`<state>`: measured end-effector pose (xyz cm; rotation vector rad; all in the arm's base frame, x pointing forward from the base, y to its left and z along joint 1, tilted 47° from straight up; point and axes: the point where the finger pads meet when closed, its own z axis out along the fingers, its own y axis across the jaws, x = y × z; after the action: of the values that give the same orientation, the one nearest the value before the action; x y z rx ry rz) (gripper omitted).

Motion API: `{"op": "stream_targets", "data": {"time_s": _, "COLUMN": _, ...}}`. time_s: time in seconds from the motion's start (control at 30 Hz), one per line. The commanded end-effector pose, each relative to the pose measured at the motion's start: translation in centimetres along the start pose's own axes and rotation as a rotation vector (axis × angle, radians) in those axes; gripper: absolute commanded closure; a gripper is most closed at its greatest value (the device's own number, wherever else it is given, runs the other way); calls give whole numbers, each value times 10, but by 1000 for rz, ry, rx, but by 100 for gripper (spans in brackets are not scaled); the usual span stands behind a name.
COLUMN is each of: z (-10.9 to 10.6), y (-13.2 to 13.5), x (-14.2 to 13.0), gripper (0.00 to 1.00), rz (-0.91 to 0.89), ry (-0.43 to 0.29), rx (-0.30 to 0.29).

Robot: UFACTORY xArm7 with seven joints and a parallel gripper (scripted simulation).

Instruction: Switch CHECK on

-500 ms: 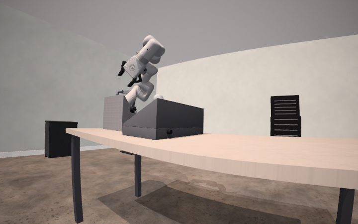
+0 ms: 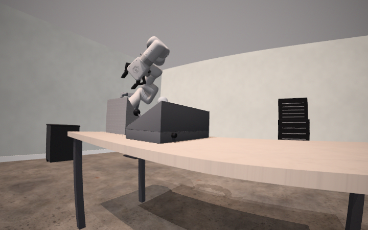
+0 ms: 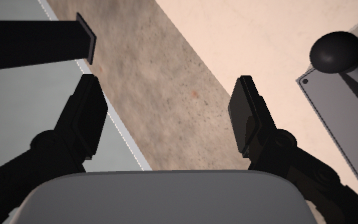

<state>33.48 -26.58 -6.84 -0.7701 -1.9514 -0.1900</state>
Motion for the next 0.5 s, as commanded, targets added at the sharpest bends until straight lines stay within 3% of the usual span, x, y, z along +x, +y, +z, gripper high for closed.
{"op": "stream_targets", "data": {"time_s": 0.0, "z": -2, "y": -2, "x": 0, "gripper": 0, "rz": 3, "ry": -4, "rx": -2}}
{"op": "stream_targets", "data": {"time_s": 0.23, "z": -1, "y": 1, "x": 8, "gripper": 0, "rz": 15, "ry": 8, "rx": -35}}
{"op": "stream_targets", "data": {"time_s": 0.33, "z": 0, "y": 7, "x": 24, "gripper": 0, "rz": 41, "ry": 33, "rx": -102}}
{"op": "stream_targets", "data": {"time_s": 0.43, "z": 1, "y": 17, "x": 52, "gripper": 0, "rz": 90, "ry": 79, "rx": -214}}
{"op": "stream_targets", "data": {"time_s": 0.47, "z": 1, "y": 17, "x": 52, "gripper": 0, "rz": 90, "ry": 79, "rx": -214}}
